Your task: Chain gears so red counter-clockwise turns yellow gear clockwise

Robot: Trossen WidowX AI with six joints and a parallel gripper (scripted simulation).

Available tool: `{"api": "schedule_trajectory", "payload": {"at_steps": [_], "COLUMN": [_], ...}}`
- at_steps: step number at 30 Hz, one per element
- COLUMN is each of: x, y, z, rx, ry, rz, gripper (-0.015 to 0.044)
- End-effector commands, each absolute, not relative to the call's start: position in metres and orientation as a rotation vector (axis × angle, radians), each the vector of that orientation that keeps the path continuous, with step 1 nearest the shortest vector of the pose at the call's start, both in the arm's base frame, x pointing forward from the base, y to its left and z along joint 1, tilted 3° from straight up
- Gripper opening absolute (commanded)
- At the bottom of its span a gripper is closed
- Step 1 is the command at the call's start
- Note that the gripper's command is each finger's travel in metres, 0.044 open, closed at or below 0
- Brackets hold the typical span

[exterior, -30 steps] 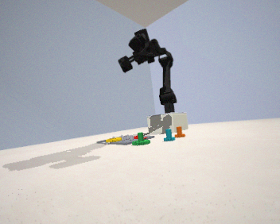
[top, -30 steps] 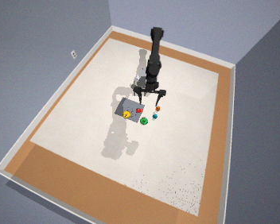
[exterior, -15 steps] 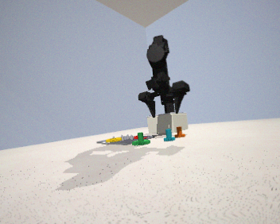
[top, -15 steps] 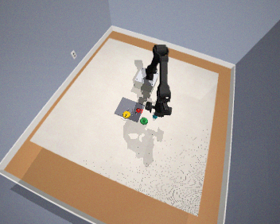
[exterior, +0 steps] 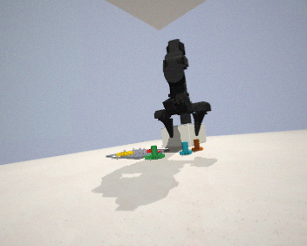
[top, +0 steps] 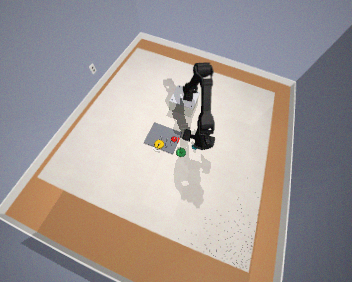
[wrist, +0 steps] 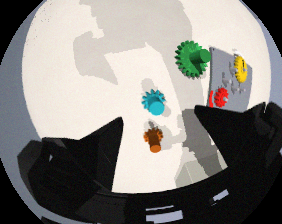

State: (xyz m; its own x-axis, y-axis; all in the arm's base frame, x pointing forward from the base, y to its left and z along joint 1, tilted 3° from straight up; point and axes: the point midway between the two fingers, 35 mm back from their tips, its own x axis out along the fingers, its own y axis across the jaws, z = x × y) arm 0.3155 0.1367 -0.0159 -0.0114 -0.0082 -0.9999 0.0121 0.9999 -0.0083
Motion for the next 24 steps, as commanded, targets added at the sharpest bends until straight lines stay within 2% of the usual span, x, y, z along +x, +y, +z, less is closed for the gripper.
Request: {"api": "schedule_trajectory", "payload": {"at_steps": [1,24], "x": [0.315,0.314], "y": [0.137,0.137], "z": [-0.021,-0.046], "rx": [0.008,0.008], "ry": [1.588,1.588], "rz": [-0.017,-0.017], "gripper": [0.0440,0.0440]}}
